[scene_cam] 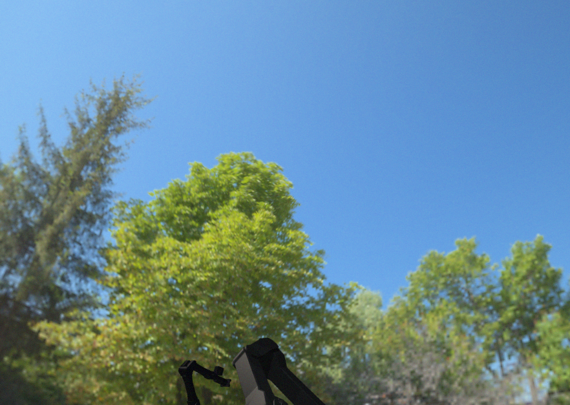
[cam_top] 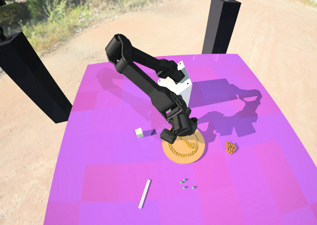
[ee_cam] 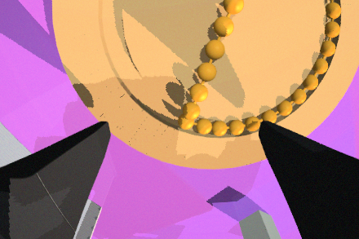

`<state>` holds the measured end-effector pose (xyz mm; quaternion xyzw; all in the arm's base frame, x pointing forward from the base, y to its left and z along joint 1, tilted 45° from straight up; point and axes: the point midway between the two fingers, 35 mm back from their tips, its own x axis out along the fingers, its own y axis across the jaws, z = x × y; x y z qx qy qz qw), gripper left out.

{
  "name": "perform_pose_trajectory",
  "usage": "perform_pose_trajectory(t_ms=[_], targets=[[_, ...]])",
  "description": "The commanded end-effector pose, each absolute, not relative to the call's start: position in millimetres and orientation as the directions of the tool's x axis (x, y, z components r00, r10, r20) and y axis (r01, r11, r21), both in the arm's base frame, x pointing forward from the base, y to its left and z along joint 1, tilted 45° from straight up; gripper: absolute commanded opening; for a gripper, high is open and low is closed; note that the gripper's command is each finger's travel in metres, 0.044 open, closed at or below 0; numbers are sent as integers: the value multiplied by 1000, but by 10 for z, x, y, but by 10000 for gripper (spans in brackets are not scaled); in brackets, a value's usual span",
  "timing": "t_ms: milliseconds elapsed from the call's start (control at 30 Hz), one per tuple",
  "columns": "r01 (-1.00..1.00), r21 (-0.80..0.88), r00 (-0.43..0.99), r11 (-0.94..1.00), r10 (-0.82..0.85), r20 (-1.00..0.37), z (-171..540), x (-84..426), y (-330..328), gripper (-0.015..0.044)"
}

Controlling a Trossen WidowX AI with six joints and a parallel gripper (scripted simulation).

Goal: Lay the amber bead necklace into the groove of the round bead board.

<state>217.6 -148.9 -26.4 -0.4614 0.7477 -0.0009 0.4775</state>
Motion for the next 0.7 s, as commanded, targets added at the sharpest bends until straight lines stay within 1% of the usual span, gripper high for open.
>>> perform_pose_trajectory(t_ms=[0, 33, 100, 433, 567, 667], targets=[[-687, -443, -120, 575, -692, -712, -261, 2173, -1490, 440], [-687, -443, -120, 575, -692, -712, -261, 2173, -1490, 440], [-684, -446, -119, 578, -691, -713, -267, 2225, -1475, 387], [-626, -484, -116, 612, -687, -718, -420, 2940, -1134, 125], [-602, -501, -115, 622, -689, -716, -506, 3178, -953, 120], [-598, -504, -115, 623, -689, -715, -522, 3216, -920, 120]])
